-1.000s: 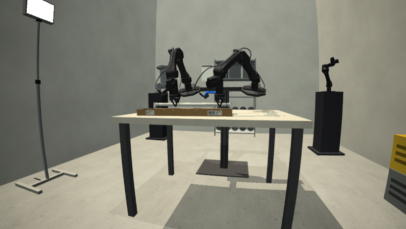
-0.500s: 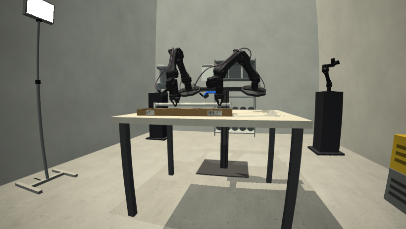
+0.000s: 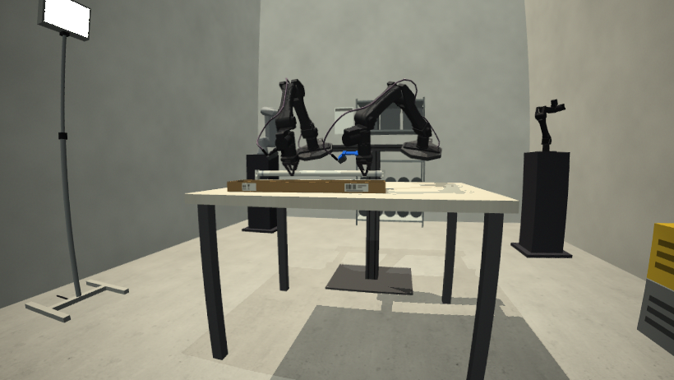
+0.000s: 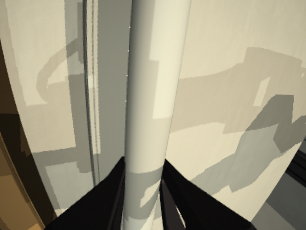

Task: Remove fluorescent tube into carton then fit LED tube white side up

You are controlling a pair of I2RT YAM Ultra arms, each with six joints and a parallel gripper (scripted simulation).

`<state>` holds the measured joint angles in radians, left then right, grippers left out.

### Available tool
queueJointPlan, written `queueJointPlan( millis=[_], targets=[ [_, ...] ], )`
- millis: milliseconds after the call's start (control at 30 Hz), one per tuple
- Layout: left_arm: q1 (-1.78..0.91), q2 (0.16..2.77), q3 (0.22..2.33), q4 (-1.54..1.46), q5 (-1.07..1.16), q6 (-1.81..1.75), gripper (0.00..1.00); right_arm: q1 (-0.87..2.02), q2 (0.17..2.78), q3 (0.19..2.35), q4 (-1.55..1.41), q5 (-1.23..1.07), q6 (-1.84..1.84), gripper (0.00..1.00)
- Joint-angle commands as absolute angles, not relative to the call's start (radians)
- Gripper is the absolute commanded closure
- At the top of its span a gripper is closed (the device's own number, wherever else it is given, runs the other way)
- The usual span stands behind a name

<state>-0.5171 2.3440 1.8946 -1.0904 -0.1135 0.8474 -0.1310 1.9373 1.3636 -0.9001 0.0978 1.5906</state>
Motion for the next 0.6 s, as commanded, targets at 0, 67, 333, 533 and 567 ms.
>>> queueJointPlan(
  millis=[0, 67, 333, 533, 567],
  targets=[
    [-0.53, 2.311, 1.928, -1.073, -0.114, 0.858, 0.89, -0.136, 1.903, 1.375, -0.882, 0.113, 1.599, 0.89],
    [-0.53, 2.311, 1.928, -1.073, -0.114, 0.858, 0.89, -0.136, 1.903, 1.375, -0.882, 0.113, 1.599, 0.89],
    [-0.536, 2.306, 1.863, -1.068, -0.123, 0.851, 0.89, -0.136, 1.903, 1.349, -0.874, 0.113, 1.594, 0.89],
    [-0.538, 2.308, 1.866, -1.061, -0.127, 0.846, 0.89, -0.135, 1.902, 1.347, -0.878, 0.114, 1.593, 0.89],
    [-0.536, 2.304, 1.855, -1.045, -0.136, 0.835, 0.89, -0.132, 1.897, 1.327, -0.851, 0.114, 1.586, 0.89]
  ],
)
